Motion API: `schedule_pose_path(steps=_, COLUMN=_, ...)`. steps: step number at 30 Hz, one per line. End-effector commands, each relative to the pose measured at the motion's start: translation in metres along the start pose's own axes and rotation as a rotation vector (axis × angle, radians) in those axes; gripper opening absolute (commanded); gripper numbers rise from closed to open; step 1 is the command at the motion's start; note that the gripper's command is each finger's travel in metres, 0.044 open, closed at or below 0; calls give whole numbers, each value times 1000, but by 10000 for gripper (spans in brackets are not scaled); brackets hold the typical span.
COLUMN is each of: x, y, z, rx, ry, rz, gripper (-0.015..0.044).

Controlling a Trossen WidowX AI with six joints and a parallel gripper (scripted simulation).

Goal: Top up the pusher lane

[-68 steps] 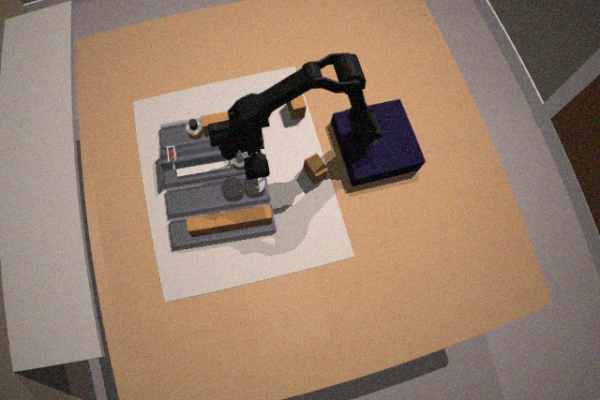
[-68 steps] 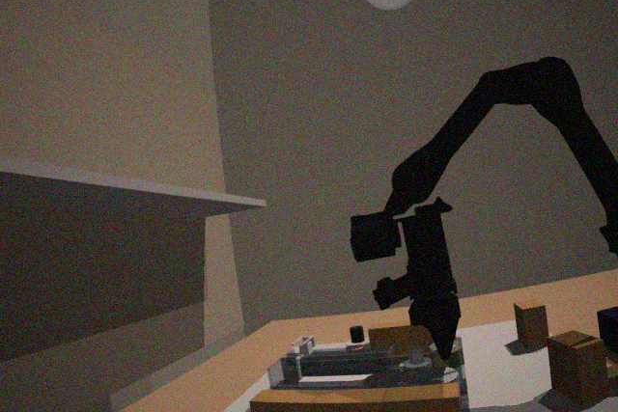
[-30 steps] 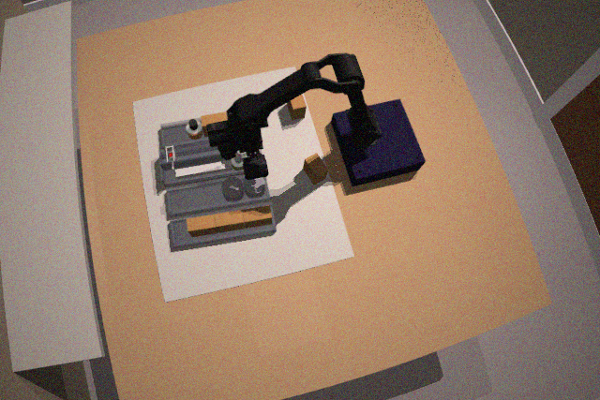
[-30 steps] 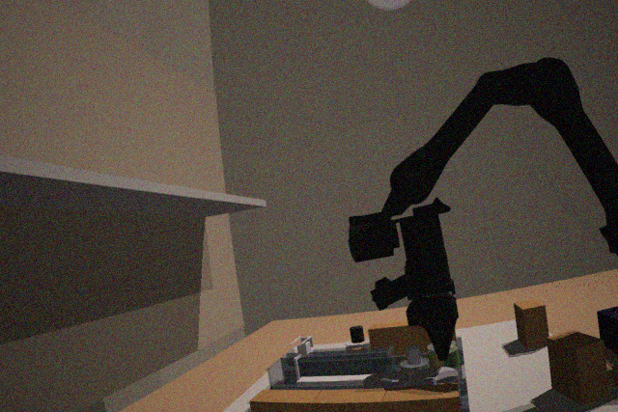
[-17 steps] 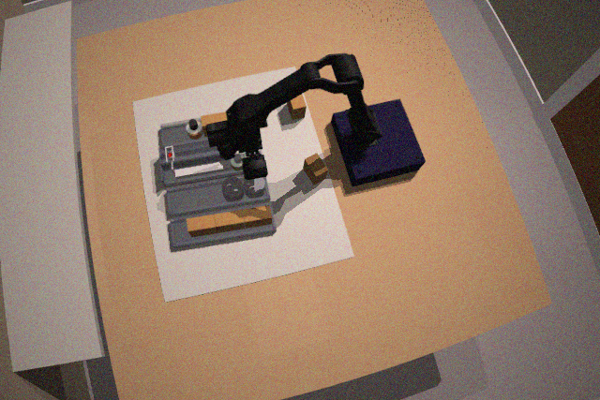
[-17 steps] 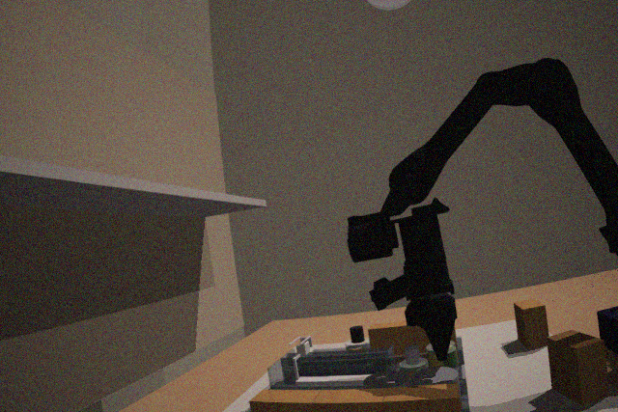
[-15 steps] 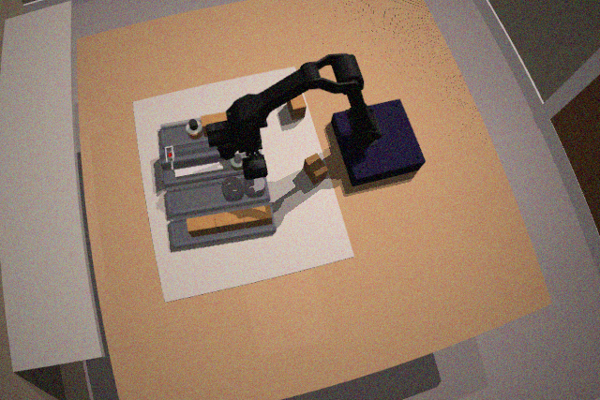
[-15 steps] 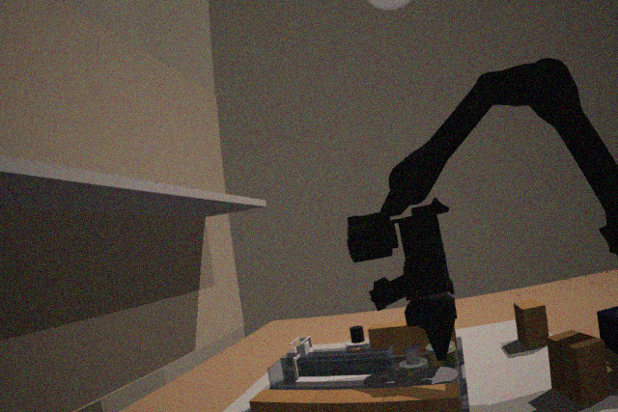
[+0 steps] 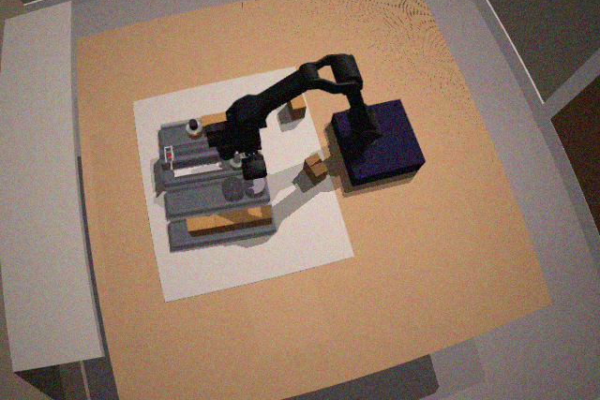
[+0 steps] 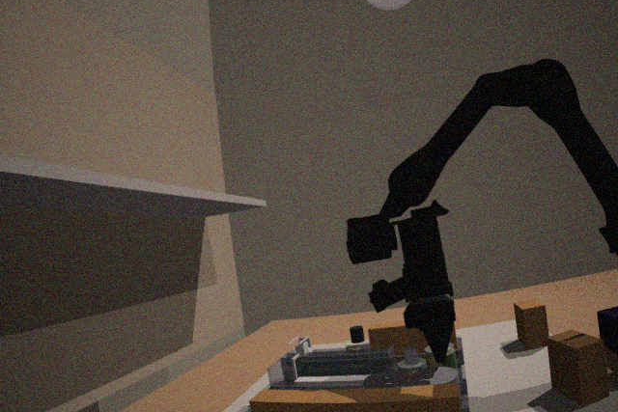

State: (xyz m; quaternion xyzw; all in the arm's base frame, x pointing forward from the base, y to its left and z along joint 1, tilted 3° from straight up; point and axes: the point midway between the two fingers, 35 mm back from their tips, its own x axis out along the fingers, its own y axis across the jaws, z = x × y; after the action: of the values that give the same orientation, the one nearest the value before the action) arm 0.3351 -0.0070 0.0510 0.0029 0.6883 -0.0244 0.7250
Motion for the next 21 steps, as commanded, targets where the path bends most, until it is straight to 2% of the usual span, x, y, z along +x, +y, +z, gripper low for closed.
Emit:
schedule_pose_path(steps=1, x=0, y=0, z=6, rx=-3, ry=-27, rz=3, gripper=0)
schedule_pose_path(steps=21, x=8, y=0, z=6, rx=-3, ry=-26, rz=3, gripper=0)
